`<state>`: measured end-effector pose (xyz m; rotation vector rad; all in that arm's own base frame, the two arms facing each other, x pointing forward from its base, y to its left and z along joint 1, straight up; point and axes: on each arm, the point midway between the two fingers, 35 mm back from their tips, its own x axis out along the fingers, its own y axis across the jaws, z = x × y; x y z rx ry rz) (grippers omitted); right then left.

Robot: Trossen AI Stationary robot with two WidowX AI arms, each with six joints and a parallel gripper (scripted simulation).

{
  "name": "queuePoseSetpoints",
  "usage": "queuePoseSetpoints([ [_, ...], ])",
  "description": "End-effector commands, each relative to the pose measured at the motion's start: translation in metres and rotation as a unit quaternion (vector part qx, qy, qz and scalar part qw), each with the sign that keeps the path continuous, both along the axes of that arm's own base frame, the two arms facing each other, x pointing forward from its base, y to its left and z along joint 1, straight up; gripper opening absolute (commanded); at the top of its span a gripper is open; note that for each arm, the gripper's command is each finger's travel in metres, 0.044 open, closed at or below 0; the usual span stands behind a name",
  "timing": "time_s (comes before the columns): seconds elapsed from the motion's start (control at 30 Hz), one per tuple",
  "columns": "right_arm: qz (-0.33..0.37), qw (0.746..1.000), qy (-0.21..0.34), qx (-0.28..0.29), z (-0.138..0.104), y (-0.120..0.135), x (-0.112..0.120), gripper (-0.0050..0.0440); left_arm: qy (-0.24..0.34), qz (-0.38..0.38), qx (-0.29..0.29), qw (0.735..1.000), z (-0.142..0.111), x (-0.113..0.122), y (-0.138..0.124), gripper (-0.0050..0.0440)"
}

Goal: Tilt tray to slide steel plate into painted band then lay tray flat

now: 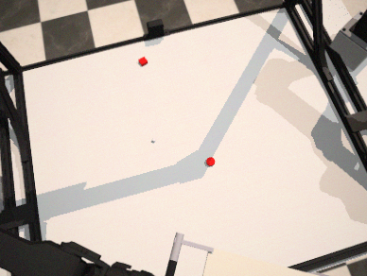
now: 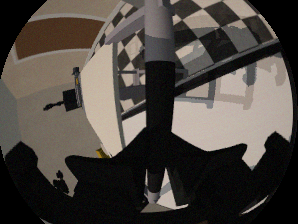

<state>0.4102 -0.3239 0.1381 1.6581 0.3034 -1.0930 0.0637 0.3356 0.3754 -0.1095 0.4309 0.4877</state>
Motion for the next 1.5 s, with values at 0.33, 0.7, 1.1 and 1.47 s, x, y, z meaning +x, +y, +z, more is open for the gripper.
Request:
queuePoseSetpoints([
  [0.33,-0.001,0.999,-0.033,-0.021,0.031,-0.003,0.005,0.0000,-0.001,-0.001,0.001,1.000,0.000,0.000,0.000,0.0440],
  [0.7,-0.001,0.999,-0.032,-0.020,0.015,-0.002,0.002,0.0000,-0.001,-0.001,0.001,1.000,0.000,0.000,0.000,0.0440],
  [1.1,-0.001,1.000,0.016,0.008,-0.059,0.003,-0.007,0.0000,-0.001,-0.001,0.001,1.000,0.000,0.000,0.000,0.0440],
  [1.47,-0.001,1.000,0.011,0.005,-0.035,0.002,-0.005,0.0000,-0.001,-0.001,0.001,1.000,0.000,0.000,0.000,0.0440],
])
